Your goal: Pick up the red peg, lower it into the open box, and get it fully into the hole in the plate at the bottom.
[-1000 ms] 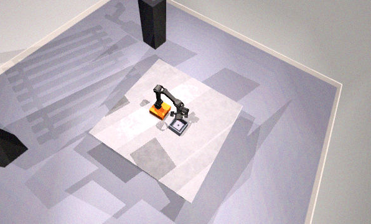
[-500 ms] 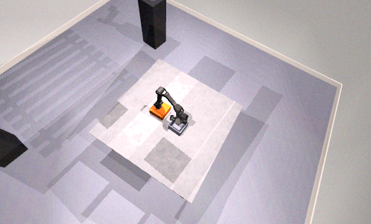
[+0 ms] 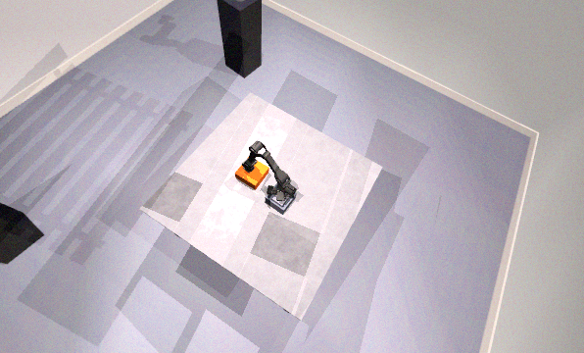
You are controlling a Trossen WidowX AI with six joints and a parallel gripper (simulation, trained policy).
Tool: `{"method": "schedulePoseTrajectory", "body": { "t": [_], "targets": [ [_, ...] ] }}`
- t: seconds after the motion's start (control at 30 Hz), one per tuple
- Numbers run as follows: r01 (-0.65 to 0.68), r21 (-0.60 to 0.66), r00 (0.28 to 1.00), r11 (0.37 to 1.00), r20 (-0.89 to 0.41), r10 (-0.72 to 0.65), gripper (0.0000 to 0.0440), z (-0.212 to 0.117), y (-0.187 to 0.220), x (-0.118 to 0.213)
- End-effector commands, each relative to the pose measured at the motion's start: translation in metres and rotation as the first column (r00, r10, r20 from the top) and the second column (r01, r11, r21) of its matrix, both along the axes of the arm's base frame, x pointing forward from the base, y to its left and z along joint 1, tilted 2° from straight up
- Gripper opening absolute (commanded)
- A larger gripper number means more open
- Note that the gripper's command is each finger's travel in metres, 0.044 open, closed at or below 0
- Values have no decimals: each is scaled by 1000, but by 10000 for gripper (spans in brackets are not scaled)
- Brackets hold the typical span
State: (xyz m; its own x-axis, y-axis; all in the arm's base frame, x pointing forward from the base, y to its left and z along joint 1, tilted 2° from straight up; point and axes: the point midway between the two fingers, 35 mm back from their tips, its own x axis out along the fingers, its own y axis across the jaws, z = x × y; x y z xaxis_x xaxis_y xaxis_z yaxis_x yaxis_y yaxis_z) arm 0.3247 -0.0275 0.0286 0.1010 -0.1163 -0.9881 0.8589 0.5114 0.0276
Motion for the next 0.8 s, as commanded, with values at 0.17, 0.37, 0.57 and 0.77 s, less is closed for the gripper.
{"method": "schedulePoseTrajectory", "body": {
  "t": [0.17,0.37,0.57,0.77],
  "targets": [
    [-19,-6,1000,1000,18,19,319,3,-13,23],
    [-26,-22,999,999,42,26,438,6,-24,40],
    [-9,-47,995,999,99,14,440,15,-40,57],
    [15,-78,988,997,153,-3,440,24,-58,71]
  ]
}}
